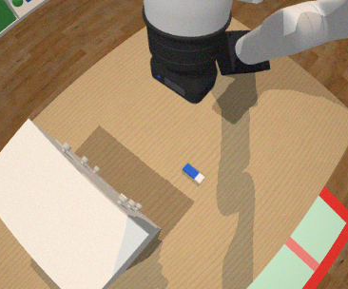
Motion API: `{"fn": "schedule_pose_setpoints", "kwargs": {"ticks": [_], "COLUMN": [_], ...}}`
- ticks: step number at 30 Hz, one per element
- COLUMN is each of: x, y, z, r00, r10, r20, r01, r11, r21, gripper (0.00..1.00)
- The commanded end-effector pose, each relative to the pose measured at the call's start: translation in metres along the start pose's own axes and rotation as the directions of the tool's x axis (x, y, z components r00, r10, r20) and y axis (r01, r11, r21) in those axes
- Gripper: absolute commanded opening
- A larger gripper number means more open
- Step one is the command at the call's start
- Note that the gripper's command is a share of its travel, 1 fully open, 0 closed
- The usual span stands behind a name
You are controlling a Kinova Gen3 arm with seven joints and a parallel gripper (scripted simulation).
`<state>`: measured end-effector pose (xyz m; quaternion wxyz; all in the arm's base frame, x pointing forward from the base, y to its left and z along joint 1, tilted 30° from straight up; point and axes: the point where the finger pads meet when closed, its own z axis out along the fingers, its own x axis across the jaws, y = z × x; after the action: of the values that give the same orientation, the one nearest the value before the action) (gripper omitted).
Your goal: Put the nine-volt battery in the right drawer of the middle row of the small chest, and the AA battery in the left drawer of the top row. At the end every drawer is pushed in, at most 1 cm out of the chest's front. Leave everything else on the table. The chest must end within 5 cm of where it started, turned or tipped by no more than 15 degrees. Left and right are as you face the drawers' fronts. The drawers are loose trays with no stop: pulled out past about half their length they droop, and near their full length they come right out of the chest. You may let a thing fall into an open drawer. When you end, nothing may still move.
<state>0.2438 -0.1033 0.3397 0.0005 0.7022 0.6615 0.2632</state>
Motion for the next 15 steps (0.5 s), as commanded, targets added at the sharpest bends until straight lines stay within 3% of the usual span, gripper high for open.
{"fn": "schedule_pose_setpoints", "kwargs": {"ticks": [1,15], "x": [-0.0007,-0.0008], "y": [0.0002,-0.0015], "z": [-0.0026,-0.0053], "r00": [1.000,1.000], "r10": [-0.002,-0.002], "r20": [-0.002,-0.001], "r01": [0.002,0.002], "r11": [1.000,1.000], "r21": [0.005,0.020], "gripper": [0.00,0.00]}}
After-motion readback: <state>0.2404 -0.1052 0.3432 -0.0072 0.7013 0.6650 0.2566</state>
